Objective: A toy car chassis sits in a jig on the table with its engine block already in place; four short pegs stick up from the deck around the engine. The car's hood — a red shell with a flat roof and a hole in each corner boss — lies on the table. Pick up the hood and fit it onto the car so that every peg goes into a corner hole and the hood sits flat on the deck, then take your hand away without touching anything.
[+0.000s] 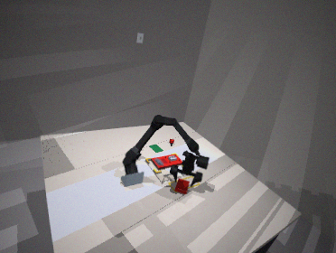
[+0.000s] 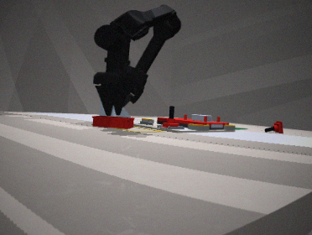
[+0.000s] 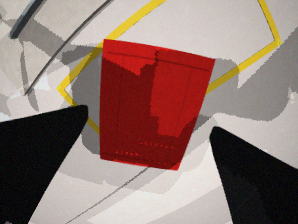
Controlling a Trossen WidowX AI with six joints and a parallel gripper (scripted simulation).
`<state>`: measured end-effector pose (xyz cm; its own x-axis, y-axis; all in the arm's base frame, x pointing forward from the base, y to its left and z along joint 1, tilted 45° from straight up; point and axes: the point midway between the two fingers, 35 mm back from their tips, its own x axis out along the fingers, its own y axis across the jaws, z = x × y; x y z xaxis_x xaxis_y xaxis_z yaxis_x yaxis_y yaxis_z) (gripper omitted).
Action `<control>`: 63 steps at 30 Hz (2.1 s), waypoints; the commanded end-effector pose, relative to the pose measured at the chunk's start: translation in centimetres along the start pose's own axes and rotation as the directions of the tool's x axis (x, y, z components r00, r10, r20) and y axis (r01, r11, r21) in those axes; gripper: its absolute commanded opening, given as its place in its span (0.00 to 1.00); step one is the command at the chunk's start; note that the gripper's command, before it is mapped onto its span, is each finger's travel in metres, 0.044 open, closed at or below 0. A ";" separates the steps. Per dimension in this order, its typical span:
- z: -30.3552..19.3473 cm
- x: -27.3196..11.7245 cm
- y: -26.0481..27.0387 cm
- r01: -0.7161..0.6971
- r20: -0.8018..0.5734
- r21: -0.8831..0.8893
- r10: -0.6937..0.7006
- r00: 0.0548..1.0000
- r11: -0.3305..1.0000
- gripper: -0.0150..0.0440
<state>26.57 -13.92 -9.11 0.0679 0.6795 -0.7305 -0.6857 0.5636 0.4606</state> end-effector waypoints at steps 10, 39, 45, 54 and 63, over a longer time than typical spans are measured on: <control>0.0 0.7 0.2 -0.007 0.005 0.007 0.007 1.000 1.000 1.00; 0.0 2.1 0.2 -0.008 0.006 0.007 0.008 1.000 1.000 1.00; 0.0 2.3 0.2 -0.008 0.006 0.007 0.008 1.000 1.000 1.00; 0.0 2.0 0.0 0.000 0.001 0.000 0.000 1.000 1.000 0.80; 0.0 1.6 0.0 0.000 0.001 0.001 0.000 1.000 1.000 0.53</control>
<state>26.64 -12.57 -10.48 0.0682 0.6819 -0.7282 -0.6827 0.5642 0.4644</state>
